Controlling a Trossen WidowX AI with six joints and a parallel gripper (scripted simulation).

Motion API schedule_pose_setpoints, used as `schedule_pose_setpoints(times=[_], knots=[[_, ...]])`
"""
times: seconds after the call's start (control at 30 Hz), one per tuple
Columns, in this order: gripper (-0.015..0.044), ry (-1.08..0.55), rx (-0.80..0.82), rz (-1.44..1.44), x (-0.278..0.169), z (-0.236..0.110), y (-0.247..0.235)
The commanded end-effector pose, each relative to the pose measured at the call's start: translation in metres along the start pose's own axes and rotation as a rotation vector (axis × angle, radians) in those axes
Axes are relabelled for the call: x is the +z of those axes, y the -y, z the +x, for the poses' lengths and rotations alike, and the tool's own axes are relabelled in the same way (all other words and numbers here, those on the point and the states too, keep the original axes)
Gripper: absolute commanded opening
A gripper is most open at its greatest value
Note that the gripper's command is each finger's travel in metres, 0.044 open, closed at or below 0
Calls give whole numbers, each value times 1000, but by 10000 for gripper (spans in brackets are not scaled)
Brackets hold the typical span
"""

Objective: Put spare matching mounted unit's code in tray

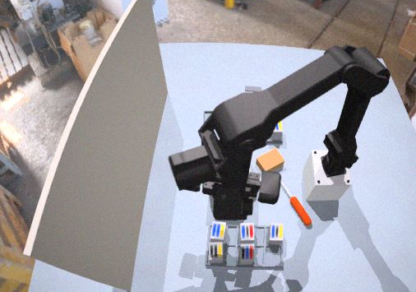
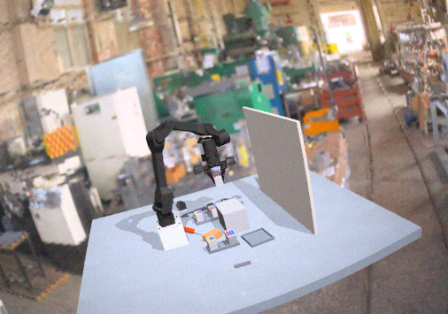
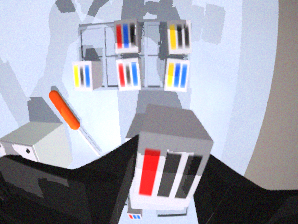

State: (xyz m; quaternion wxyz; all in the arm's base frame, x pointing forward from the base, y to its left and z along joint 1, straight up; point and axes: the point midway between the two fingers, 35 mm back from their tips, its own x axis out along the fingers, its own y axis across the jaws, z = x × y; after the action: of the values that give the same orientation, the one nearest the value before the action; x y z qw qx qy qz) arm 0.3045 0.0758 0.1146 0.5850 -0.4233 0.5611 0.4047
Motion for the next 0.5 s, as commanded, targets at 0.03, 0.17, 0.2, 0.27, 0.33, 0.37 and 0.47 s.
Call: schedule_pose_setpoints(times=[0.03,0.17,0.2,0.27,0.33,0.37,0.47], knots=[[0,-4,-2,-18,-23,-1,23],[0,-7,-1,-28,-41,0,37],[0,-7,-1,-30,-46,0,40],[0,-8,-1,-35,-56,0,47],[0,-9,0,-40,-66,0,53],[0,-10,0,-43,-71,0,55],[0,-9,0,-41,-86,0,63]])
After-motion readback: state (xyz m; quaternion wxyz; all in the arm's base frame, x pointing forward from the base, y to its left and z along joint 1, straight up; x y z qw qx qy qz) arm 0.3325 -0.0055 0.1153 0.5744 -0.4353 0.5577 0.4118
